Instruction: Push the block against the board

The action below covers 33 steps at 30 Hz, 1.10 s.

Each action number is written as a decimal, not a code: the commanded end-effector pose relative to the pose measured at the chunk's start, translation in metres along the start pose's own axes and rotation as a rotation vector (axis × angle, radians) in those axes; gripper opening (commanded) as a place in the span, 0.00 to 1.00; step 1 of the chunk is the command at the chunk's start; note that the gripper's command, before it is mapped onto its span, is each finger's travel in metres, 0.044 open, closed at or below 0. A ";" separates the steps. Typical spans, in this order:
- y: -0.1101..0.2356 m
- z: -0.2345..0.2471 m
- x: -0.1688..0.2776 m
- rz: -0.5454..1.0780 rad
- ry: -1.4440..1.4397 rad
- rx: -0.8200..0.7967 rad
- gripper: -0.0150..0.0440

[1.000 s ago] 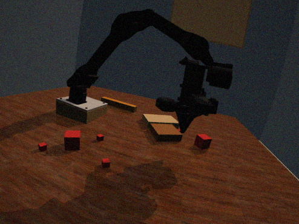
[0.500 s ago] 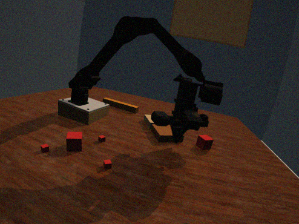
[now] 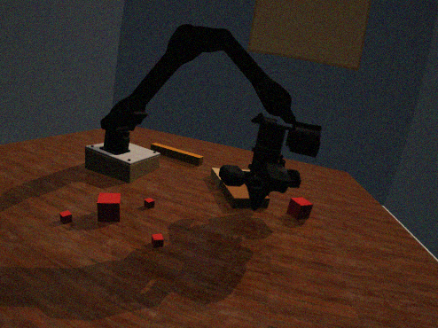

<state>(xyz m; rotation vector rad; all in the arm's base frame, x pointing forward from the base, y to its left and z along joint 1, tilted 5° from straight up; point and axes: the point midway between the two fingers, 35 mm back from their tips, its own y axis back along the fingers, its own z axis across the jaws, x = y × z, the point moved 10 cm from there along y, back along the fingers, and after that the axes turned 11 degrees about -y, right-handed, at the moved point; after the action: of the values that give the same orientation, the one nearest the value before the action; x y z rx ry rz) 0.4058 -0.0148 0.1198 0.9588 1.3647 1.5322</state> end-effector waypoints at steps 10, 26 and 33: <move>0.000 -0.002 0.021 0.001 -0.002 -0.002 0.25; 0.001 0.001 0.010 0.000 -0.002 -0.002 0.25; 0.001 0.003 -0.001 -0.001 -0.001 -0.002 0.25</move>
<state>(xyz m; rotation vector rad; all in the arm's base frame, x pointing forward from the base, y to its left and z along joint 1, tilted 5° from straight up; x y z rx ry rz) 0.4071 -0.0108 0.1206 0.9552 1.3644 1.5249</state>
